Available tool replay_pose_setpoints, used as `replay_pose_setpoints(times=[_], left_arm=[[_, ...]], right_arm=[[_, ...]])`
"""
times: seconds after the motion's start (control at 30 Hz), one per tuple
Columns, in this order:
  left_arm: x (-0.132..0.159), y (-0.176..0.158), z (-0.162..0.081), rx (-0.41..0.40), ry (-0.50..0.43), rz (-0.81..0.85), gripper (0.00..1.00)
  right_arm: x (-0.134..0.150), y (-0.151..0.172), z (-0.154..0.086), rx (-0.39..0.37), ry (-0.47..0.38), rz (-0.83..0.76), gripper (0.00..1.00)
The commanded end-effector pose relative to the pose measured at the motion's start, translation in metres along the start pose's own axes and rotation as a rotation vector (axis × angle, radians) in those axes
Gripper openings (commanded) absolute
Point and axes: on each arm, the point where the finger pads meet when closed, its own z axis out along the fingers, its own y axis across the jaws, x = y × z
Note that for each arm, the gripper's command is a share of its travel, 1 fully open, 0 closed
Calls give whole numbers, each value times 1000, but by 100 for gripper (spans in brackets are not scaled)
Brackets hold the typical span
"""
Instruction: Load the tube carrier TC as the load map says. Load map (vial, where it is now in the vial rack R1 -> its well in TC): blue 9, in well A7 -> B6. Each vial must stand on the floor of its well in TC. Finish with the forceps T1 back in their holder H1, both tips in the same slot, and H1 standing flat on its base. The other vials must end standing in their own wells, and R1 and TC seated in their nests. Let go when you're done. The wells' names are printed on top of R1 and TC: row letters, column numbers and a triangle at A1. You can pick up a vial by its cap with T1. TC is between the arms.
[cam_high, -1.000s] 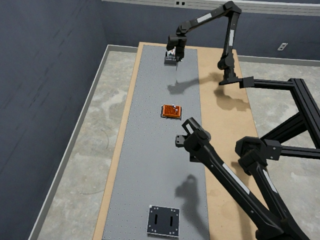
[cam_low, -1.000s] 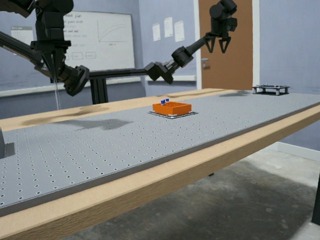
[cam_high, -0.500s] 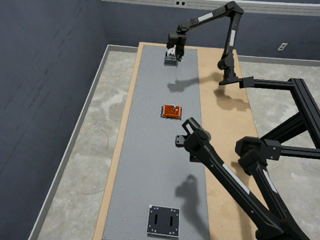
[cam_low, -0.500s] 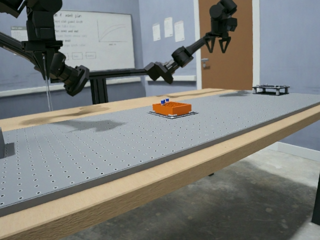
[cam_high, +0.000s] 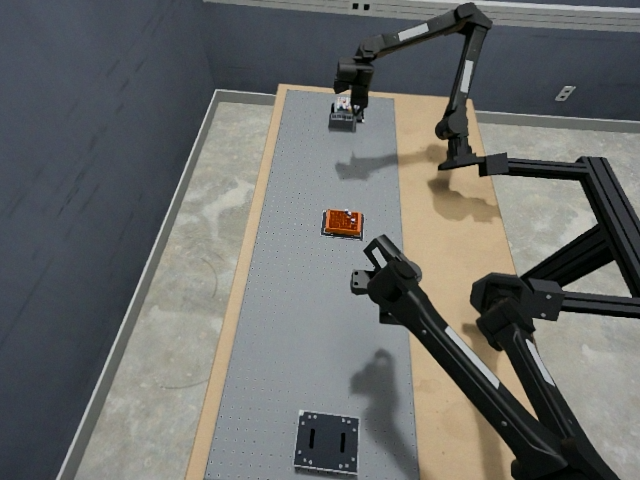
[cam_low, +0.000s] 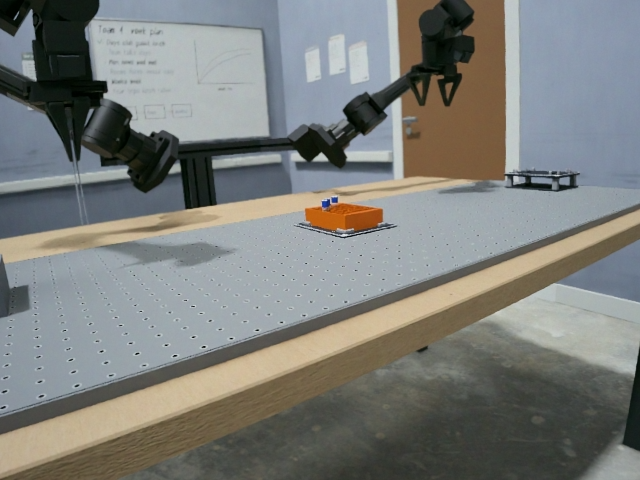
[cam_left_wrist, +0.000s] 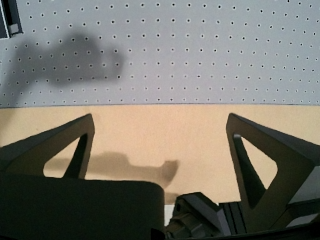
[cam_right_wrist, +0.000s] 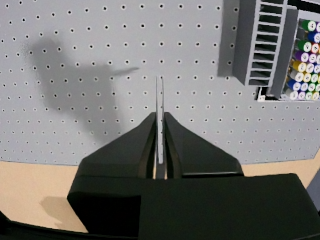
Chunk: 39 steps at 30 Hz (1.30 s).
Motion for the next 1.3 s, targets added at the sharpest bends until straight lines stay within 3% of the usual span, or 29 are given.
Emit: replay_pose_setpoints(times=[0.0,1.27], left_arm=[[-6,2,-5,3,-6,-15,100],[-6,2,-5,3,-6,-15,100]], right_arm=[[-9,-20,-6,-3,-11,13,7],[-10,-76,-6,0,-20,21,7]])
